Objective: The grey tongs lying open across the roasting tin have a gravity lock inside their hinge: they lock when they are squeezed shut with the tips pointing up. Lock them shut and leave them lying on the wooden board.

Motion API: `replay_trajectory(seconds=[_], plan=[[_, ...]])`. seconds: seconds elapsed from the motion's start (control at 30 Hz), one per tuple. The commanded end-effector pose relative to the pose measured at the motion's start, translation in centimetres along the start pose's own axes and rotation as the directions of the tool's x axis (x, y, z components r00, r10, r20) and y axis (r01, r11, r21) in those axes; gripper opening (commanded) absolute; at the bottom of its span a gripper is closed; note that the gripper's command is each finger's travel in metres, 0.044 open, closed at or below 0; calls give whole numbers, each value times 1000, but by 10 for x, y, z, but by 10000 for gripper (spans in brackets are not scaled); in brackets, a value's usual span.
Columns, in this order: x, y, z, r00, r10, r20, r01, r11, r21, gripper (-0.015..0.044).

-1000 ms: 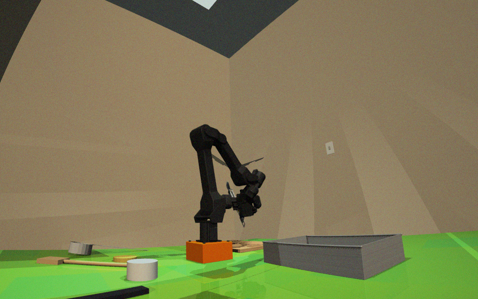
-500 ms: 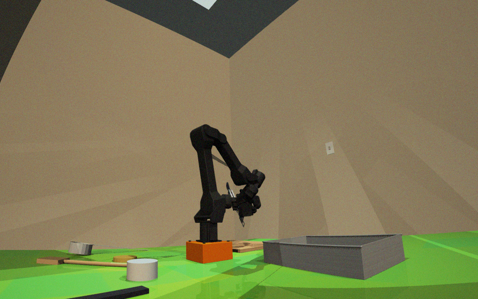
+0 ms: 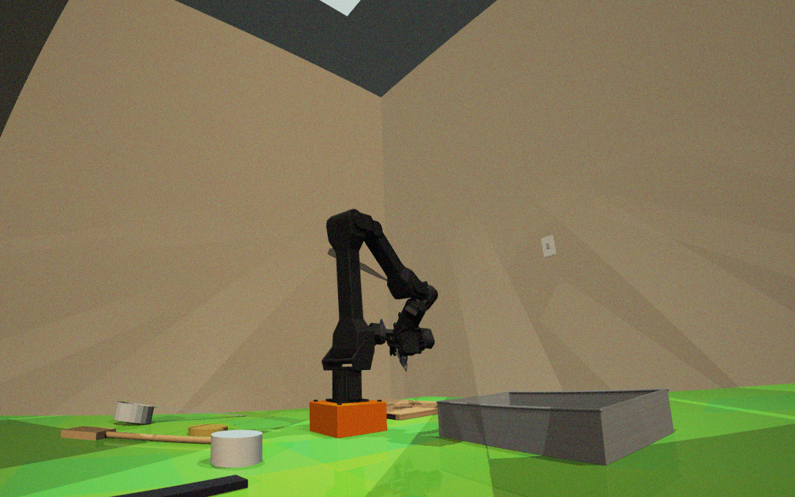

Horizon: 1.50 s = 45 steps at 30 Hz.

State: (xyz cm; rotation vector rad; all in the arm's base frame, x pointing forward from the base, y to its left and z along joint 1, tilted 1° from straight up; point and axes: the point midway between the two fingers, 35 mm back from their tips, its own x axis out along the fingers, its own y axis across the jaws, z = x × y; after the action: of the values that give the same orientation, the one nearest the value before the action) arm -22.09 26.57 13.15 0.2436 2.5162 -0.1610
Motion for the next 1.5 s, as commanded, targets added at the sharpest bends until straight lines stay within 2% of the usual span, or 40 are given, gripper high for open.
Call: replay_trajectory(seconds=[0.0, 0.5, 1.0, 1.27, 1.47], plan=[[6, 3, -4, 996, 5, 89, -7, 1000, 14, -150], [16, 0, -6, 918, 15, 397, -25, 999, 21, -150], [9, -11, -11, 736, 46, 676, -23, 999, -44, -150], [-2, -18, -16, 607, 86, 790, -5, 995, -104, -150], [-3, -19, -17, 595, 90, 799, -3, 994, -110, -150]])
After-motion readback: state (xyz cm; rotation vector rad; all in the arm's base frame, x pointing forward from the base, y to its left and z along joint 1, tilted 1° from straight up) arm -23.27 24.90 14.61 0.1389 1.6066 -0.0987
